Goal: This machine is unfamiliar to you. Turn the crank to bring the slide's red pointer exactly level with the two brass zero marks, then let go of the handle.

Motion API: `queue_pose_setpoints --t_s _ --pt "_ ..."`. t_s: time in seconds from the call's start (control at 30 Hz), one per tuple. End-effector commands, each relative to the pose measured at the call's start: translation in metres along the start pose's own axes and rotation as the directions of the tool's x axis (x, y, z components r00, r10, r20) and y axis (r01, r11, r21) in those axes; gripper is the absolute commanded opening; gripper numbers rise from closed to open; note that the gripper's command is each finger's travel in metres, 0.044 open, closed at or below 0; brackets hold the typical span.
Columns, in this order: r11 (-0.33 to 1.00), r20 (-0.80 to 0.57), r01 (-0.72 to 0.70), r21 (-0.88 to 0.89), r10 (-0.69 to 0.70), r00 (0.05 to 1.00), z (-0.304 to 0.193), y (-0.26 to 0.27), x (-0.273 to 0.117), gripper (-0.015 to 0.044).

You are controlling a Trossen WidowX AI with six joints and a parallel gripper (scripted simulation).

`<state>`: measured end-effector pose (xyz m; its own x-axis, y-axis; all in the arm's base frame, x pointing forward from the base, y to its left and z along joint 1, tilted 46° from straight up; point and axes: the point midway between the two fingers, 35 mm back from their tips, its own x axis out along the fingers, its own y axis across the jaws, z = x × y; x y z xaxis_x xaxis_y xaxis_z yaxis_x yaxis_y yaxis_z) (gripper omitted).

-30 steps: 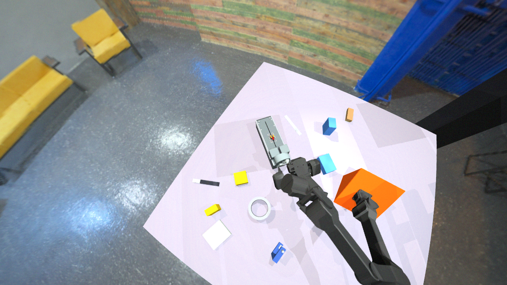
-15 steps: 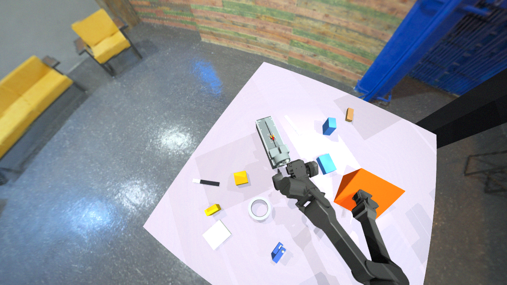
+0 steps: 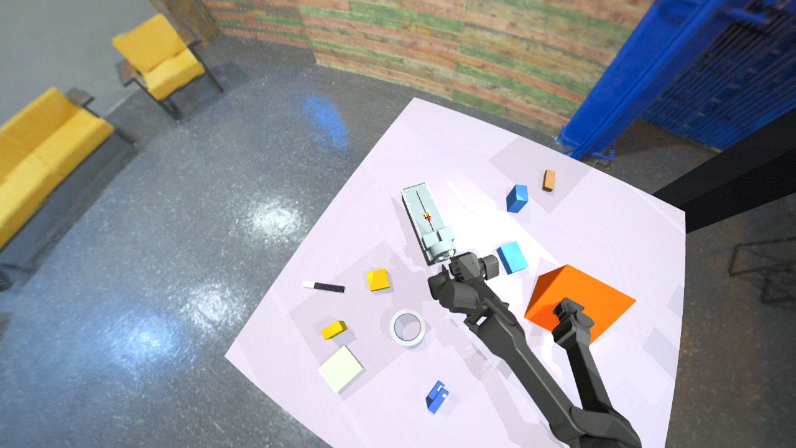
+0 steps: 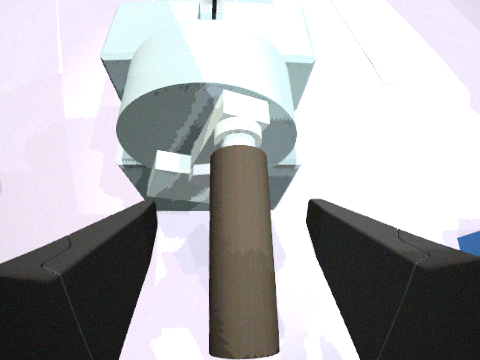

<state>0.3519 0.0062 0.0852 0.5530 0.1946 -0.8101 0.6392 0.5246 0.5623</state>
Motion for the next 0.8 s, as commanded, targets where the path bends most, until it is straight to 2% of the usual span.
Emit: queue_pose_setpoints --t_s 0.0,0.23,0.77 --pt "1.000 0.004 0.003 0.005 -0.003 1.000 0.0005 -0.0007 0.0006 0.0177" --pt "1.000 0.004 0.003 0.005 -0.003 1.000 0.0005 -0.0007 0.0006 0.0000" --pt "1.000 0.004 0.004 0.005 -0.004 1.000 -0.0024 -0.0078 0.0026 0.0000"
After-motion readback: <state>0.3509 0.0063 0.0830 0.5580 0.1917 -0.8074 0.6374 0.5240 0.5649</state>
